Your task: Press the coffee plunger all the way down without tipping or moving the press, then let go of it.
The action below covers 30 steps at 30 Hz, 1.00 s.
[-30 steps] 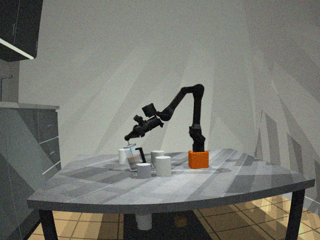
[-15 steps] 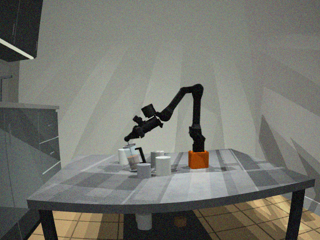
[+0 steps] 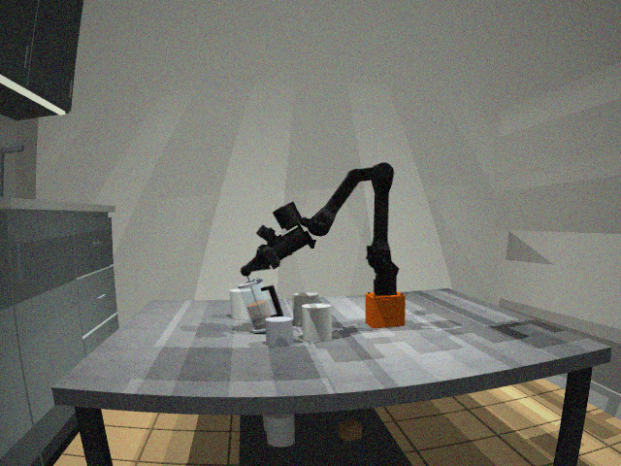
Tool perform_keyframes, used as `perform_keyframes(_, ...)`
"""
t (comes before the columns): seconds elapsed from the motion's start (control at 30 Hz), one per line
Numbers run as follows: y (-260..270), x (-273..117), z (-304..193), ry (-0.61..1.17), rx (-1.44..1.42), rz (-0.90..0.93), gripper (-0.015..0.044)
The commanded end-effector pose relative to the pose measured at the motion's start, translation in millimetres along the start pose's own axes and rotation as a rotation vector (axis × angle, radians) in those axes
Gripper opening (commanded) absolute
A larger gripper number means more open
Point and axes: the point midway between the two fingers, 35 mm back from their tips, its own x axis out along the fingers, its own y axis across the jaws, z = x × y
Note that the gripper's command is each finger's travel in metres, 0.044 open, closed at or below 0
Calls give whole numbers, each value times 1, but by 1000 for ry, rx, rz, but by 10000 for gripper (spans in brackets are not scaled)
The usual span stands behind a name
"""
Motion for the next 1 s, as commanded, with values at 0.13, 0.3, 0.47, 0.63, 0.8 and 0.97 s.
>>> perform_keyframes(0.13, 0, 4, -6, 23, -7, 1, 127)
perform_keyframes(0.3, 0, 4, -5, 23, -7, 1, 127)
perform_keyframes(0.47, 0, 5, -4, 23, -7, 1, 127)
perform_keyframes(0.63, 0, 5, -4, 23, -7, 1, 127)
perform_keyframes(0.8, 0, 6, -4, 23, -7, 1, 127)
perform_keyframes(0.97, 0, 4, 1, 7, 0, 0, 127)
